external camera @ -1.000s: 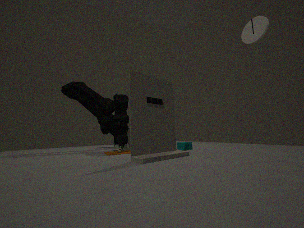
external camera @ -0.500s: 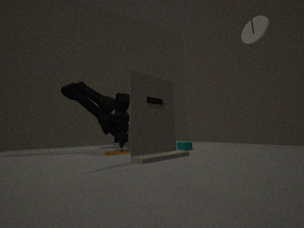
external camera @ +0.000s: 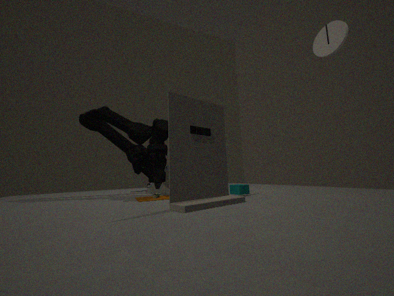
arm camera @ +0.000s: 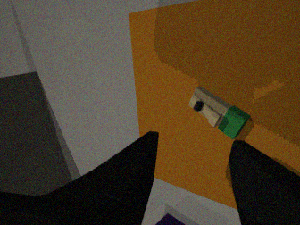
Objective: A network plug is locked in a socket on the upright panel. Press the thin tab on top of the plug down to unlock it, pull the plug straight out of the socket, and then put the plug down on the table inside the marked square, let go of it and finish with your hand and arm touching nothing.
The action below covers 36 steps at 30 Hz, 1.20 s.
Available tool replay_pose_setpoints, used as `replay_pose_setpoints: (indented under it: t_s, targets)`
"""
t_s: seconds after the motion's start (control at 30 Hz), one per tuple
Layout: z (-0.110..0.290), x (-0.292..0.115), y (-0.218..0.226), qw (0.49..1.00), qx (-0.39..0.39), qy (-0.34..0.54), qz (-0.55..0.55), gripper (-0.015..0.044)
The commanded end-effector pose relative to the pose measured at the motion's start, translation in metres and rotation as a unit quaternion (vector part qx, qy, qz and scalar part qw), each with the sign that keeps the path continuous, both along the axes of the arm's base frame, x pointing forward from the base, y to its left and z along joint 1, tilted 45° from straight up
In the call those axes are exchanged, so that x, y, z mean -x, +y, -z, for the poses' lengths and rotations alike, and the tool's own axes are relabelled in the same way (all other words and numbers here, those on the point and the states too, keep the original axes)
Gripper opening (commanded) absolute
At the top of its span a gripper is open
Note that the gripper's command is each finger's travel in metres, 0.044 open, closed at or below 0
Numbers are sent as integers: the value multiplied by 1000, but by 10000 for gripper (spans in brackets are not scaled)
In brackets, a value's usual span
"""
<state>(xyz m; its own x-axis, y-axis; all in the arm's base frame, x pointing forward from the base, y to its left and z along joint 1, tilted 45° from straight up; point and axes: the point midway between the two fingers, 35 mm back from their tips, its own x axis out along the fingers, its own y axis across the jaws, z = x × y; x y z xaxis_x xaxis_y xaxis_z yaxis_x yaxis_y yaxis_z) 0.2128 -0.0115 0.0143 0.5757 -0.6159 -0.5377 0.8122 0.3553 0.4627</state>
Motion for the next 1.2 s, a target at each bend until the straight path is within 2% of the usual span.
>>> replay_pose_setpoints:
  t_s: [0.0,1.17]
  targets:
    - [-4,1,3,1000,-1,-5,0,156]
    - [-24,0,30,1000,-7,0,0,156]
